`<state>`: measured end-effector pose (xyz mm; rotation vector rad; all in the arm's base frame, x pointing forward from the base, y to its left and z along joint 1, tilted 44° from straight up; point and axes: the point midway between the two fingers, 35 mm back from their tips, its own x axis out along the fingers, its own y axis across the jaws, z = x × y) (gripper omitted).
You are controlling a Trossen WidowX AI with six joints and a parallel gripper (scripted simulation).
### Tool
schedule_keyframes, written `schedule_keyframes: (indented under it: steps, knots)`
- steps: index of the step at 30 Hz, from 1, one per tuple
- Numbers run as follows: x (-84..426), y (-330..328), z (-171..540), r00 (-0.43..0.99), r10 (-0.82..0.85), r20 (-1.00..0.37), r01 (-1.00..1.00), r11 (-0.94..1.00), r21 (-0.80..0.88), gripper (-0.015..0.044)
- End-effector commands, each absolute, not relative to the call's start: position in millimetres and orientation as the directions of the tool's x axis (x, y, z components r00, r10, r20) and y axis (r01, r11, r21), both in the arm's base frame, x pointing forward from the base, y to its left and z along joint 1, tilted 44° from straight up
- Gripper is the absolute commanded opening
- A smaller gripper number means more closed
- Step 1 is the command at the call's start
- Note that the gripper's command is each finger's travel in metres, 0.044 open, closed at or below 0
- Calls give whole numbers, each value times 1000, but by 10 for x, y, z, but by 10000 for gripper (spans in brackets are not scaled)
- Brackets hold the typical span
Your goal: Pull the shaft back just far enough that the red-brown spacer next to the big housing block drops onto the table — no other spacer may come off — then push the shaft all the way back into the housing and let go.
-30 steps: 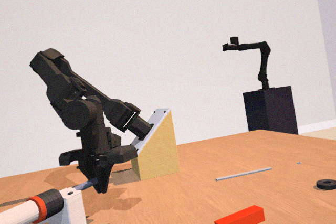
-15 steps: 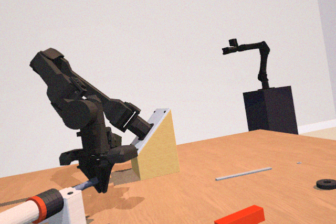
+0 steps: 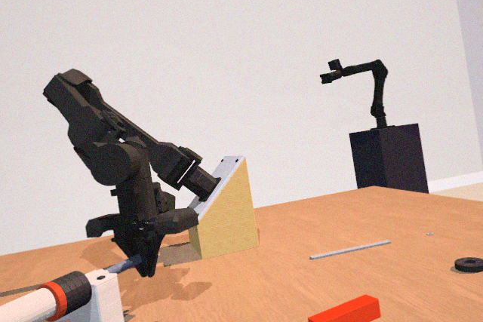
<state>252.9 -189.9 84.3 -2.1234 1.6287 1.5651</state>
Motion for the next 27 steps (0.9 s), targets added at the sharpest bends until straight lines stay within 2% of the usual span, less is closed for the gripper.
schedule_keyframes:
  steps: [1, 27]
  knots:
    - [2518, -1889, 832, -63, -697, -714, -742, -446, 501, 0]
    - [2500, -1875, 819, -63, -697, -714, -742, -446, 501, 0]
